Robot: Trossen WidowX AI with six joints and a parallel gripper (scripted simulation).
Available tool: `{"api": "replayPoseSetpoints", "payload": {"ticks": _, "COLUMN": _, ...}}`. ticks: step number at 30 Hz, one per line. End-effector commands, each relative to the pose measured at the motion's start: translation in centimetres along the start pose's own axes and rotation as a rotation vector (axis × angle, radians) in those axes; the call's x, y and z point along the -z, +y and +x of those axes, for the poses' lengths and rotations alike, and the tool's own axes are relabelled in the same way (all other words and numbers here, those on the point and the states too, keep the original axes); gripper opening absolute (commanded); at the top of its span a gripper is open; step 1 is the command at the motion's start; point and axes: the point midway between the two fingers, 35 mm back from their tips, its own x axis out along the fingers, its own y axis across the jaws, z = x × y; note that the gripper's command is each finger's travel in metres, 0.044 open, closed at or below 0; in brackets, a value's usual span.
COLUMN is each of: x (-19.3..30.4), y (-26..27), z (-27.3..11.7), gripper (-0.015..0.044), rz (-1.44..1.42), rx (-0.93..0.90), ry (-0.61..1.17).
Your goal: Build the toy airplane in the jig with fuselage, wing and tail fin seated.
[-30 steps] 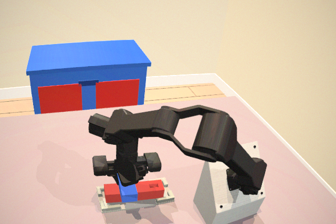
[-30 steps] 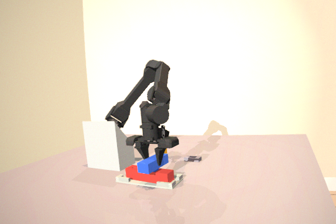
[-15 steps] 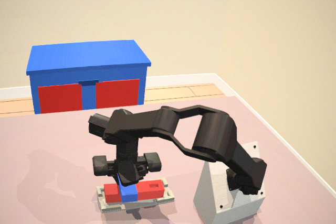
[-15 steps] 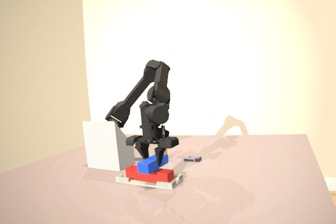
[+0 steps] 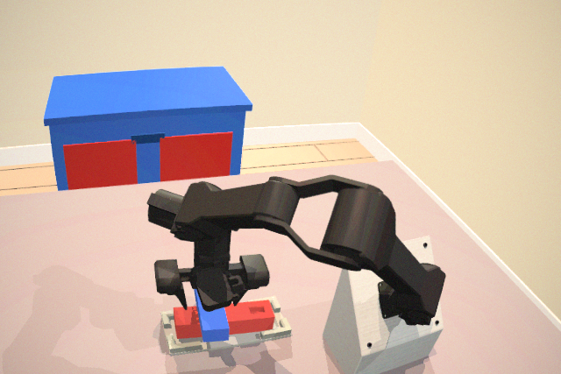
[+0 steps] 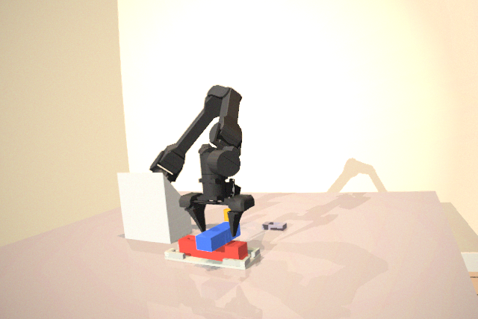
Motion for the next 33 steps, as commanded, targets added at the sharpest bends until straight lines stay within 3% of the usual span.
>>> {"api": "replayPoseSetpoints", "payload": {"ticks": 1, "x": 0.0, "y": 0.0, "z": 0.0, "gripper": 0.044, "rz": 0.0, "rx": 0.0, "ry": 0.0}}
{"api": "replayPoseSetpoints", "payload": {"ticks": 5, "x": 0.1, "y": -0.2, "z": -1.1, "gripper": 0.044, "rz": 0.001, "rx": 0.0, "ry": 0.002}}
{"api": "replayPoseSetpoints", "payload": {"ticks": 10, "x": 0.1, "y": -0.1, "z": -8.3, "gripper": 0.044, "rz": 0.003, "rx": -0.004, "ry": 0.002}}
{"api": "replayPoseSetpoints", "payload": {"ticks": 18, "x": 0.4, "y": -0.4, "z": -8.6, "gripper": 0.044, "rz": 0.019, "rx": -0.004, "ry": 0.002}}
{"api": "replayPoseSetpoints", "payload": {"ticks": 33, "x": 0.4, "y": -0.6, "z": -8.5, "gripper": 0.044, "rz": 1.442, "rx": -0.002, "ry": 0.005}}
